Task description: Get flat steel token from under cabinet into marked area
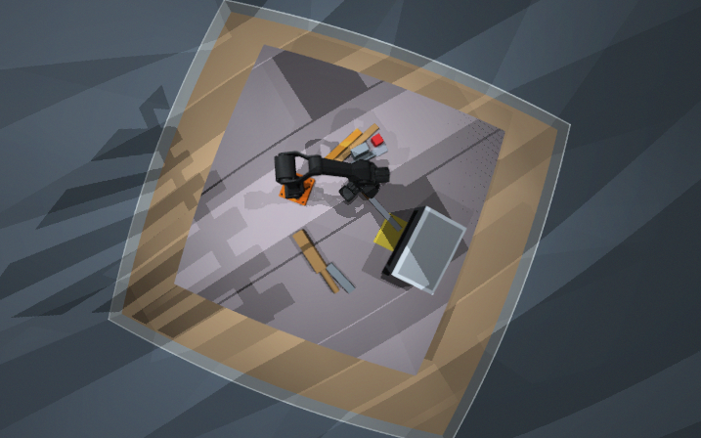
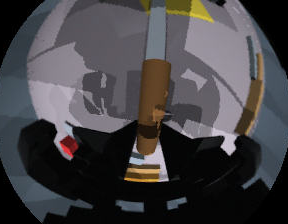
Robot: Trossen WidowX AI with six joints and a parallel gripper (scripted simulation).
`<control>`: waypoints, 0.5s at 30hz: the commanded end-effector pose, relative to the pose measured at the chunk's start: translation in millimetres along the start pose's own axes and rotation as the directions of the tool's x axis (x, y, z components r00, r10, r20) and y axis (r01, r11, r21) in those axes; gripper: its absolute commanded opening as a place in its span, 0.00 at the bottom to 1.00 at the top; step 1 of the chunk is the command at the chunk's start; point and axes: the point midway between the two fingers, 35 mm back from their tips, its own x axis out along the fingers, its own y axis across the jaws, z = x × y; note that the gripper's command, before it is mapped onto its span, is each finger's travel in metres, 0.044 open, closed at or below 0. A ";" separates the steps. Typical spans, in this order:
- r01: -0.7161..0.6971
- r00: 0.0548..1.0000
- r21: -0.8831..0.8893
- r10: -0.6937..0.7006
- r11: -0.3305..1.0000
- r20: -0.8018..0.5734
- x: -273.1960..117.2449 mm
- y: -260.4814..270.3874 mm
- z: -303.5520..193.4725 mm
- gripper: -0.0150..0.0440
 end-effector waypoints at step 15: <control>0.001 1.000 0.000 -0.001 1.000 -0.004 -3.0 0.5 -15.6 0.25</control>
